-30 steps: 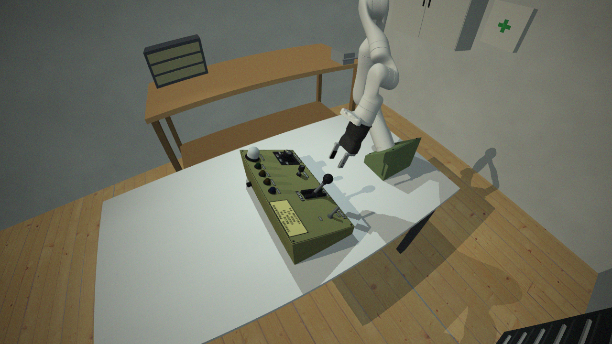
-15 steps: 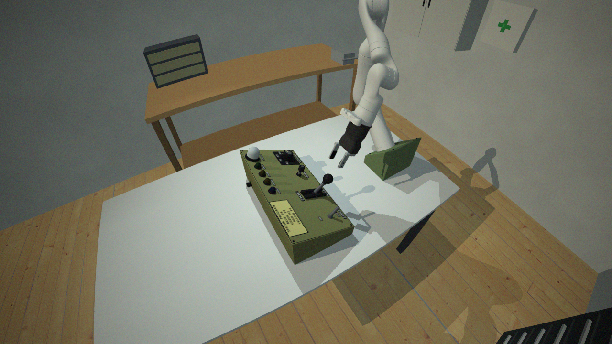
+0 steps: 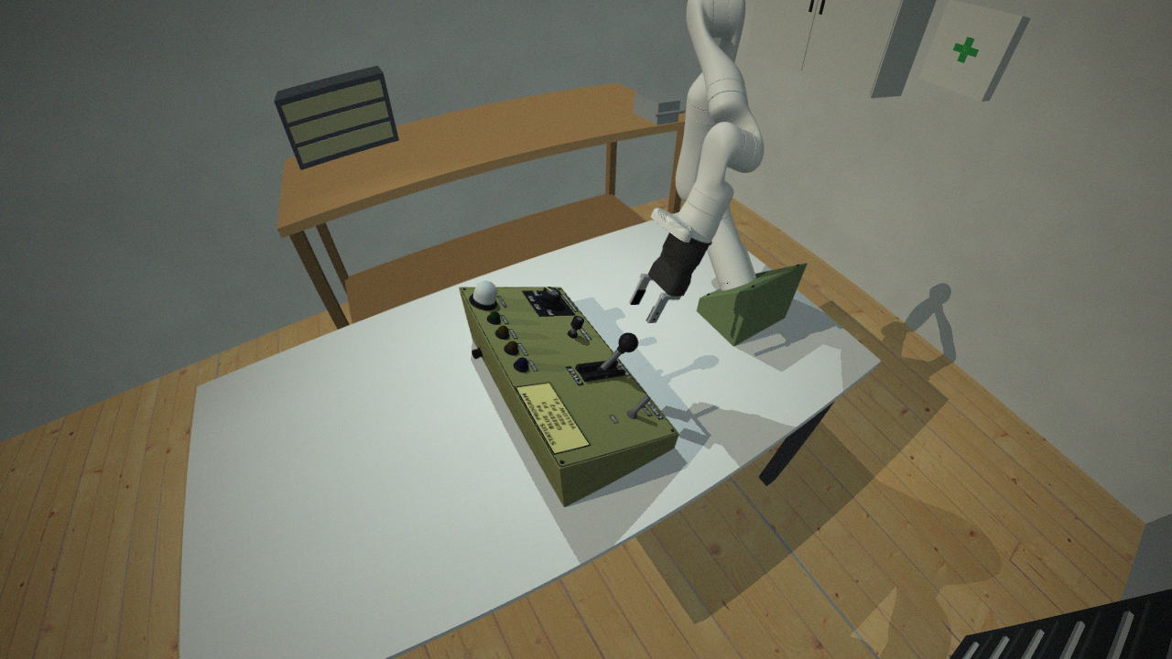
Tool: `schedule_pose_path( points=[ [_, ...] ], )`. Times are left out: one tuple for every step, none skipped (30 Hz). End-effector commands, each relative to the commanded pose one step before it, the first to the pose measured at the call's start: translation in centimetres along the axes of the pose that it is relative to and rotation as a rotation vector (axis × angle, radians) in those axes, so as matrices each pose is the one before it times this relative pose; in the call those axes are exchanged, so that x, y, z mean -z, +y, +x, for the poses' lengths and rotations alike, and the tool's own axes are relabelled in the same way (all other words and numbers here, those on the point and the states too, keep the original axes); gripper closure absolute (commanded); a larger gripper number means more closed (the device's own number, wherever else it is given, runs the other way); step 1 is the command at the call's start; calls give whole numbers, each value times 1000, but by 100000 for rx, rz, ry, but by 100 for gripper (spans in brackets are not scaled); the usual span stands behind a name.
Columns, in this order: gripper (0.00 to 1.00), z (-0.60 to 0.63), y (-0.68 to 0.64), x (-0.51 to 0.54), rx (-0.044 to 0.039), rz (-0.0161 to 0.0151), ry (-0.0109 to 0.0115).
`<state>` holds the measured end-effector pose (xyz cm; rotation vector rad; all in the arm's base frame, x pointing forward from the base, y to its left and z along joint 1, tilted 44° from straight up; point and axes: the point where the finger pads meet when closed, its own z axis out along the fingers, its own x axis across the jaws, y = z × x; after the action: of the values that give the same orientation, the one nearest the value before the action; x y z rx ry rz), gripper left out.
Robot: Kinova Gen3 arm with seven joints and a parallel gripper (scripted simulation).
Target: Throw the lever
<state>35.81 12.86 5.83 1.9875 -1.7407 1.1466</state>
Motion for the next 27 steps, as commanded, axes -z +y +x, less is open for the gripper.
schedule_pose_path(
  points=[
    [0, 17, 2, -184, 17, -19, 5],
    [0, -2, 3, -99, 19, 2, -42],
    [0, 0, 0, 0, 0, 0, 0],
    [0, 0, 0, 0, 0, 0, 0],
    [0, -3, 2, -127, 1, 2, -4],
    [0, -3, 3, -143, 0, 1, 0],
    [0, -3, 4, -158, 0, -1, 0],
    [0, -4, 3, -173, 0, 0, 0],
    [0, -4, 3, -187, 0, 1, 0],
    [0, -4, 5, -201, 1, -2, -1],
    [0, -5, 3, -214, -1, 2, 1],
    [0, -5, 5, -226, 1, -1, 0],
    [0, -6, 4, -238, -1, 1, 0],
    [0, -5, 6, -249, 1, -1, 0],
    [0, -6, 5, -258, -1, 1, 0],
    [0, -6, 6, -267, 1, -1, -1],
    [0, -7, 5, -274, -1, 2, 1],
    [0, -6, 7, -281, 1, -1, -1],
    [0, -7, 5, -286, -1, 1, 0],
    [0, 0, 0, 0, 0, 0, 0],
    [0, 0, 0, 0, 0, 0, 0],
    [0, -6, 6, -289, 0, 0, 0],
    [0, -7, 6, -292, 0, 0, 0],
    [0, -7, 6, -293, 0, 1, 0],
    [0, -6, 7, -293, 1, -2, -1],
    [0, -7, 5, -292, -1, 2, 1],
    [0, -6, 6, -289, 0, -1, 0]
  ],
)
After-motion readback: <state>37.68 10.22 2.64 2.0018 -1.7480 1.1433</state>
